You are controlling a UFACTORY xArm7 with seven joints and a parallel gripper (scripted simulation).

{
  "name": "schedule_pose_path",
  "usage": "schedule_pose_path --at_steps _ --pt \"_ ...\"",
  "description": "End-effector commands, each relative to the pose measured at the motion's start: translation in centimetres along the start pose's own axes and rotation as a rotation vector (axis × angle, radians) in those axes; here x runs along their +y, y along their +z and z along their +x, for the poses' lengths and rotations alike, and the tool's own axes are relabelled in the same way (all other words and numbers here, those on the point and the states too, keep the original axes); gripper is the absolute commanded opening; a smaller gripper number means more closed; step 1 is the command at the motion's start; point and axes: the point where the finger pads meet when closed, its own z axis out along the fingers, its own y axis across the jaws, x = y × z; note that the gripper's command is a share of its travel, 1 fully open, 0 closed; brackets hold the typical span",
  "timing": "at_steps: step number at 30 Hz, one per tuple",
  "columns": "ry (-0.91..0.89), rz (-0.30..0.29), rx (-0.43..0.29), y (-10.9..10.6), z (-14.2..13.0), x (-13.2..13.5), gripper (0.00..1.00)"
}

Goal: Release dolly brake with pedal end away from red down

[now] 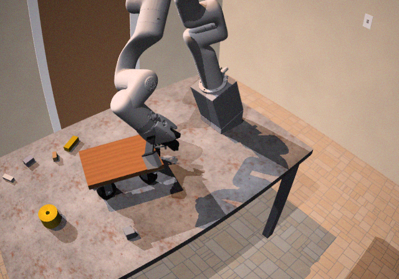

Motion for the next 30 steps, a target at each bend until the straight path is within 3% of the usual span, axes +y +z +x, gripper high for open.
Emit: schedule_pose_path --at_steps 1,5,6,7,11,25,26,27,30 --pt "0.006 -0.007 0.006 -0.5 -0.1 0.2 0.00" --pt "0.006 -0.007 0.006 -0.5 -0.1 0.2 0.00" --pt "0.133 -0.040 0.051 -3.2 -1.8 3.7 0.00" --pt "0.260 -0.072 0.094 -4.4 -2.9 5.3 0.00" --pt "0.264 -0.073 0.095 -5.7 -3.9 6.9 0.00" --pt "0.264 -0.073 0.095 -5.8 -4.0 7.0 0.00" --pt "0.398 -0.108 0.139 -8.2 -6.5 10.1 0.00" --pt "0.520 -0.139 0.177 -9.2 -8.1 11.5 0.00" --pt "0.533 -0.143 0.181 -9.4 -8.3 11.8 0.00"
